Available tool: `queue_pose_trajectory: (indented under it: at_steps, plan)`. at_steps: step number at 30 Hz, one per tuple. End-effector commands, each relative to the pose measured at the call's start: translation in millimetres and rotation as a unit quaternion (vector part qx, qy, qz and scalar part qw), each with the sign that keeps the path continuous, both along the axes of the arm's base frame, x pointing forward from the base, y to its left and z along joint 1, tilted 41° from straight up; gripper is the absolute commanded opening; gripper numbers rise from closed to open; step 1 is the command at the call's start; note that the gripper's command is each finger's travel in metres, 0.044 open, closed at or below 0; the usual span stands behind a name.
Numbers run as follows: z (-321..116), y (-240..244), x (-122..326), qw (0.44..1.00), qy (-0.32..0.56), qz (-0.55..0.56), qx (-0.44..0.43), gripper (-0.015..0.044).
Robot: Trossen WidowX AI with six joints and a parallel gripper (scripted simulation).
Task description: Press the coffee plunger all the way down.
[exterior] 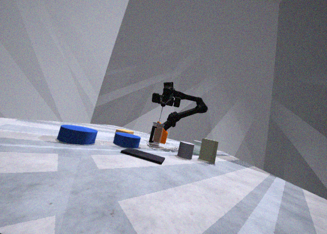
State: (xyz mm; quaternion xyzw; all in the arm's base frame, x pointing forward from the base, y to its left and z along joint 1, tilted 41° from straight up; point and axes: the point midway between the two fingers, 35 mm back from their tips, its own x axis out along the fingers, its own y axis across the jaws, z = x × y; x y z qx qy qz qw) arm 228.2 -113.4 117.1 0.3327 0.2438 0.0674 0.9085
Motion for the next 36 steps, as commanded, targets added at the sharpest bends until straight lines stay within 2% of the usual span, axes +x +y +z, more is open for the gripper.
queue_pose_trajectory:
  at_steps: [1, 36]
  plan:
    - [-6, 4, 0, 1.0, 0.004, 0.001, 0.003, 0.0119]
    - [-56, 33, 10, 1.0, 0.009, 0.002, 0.0, 0.0119]
